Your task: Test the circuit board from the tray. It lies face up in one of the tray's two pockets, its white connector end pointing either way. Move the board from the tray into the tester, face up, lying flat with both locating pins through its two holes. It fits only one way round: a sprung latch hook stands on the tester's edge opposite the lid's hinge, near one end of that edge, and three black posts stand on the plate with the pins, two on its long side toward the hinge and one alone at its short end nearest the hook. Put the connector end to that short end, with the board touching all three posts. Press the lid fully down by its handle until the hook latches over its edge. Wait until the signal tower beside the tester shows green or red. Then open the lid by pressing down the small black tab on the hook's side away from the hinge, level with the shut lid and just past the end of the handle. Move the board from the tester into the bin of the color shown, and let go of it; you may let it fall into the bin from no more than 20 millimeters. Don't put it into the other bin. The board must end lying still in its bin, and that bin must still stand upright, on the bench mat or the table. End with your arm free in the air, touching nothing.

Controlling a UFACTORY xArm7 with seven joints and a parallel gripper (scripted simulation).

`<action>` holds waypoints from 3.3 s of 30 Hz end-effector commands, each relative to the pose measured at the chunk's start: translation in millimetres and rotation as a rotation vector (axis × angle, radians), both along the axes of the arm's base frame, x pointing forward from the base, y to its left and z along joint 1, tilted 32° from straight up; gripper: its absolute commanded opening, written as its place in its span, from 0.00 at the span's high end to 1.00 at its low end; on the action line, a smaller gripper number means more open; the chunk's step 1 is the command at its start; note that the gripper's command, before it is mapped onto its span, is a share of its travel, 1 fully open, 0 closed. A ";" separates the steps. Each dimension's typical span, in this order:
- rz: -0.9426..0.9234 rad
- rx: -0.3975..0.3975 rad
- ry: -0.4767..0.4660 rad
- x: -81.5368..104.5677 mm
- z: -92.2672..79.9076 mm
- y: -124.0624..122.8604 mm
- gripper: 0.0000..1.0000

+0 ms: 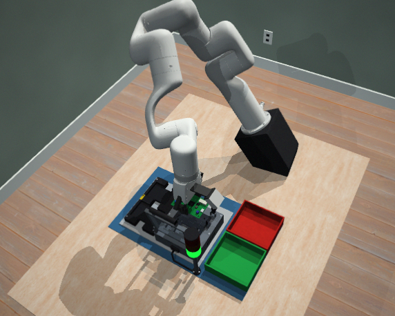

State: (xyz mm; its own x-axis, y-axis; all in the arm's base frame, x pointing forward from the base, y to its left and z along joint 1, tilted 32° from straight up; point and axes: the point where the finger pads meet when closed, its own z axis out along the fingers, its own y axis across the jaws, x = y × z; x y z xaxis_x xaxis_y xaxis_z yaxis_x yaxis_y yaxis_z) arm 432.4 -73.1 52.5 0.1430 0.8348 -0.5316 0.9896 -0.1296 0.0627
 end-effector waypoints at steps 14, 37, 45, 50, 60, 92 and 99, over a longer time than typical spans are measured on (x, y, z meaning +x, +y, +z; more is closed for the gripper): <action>0.003 0.001 -0.003 27.2 -54.3 47.3 0.21; 0.003 0.001 -0.003 69.4 -144.4 122.2 0.21; 0.003 0.001 -0.003 71.6 -149.1 126.2 0.21; 0.003 0.001 -0.003 71.7 -149.3 126.3 0.21; 0.003 0.001 -0.003 71.7 -150.3 125.7 0.21; 0.003 0.001 -0.003 70.8 -211.3 88.0 0.21; 0.003 0.001 -0.003 70.7 -220.7 82.2 0.21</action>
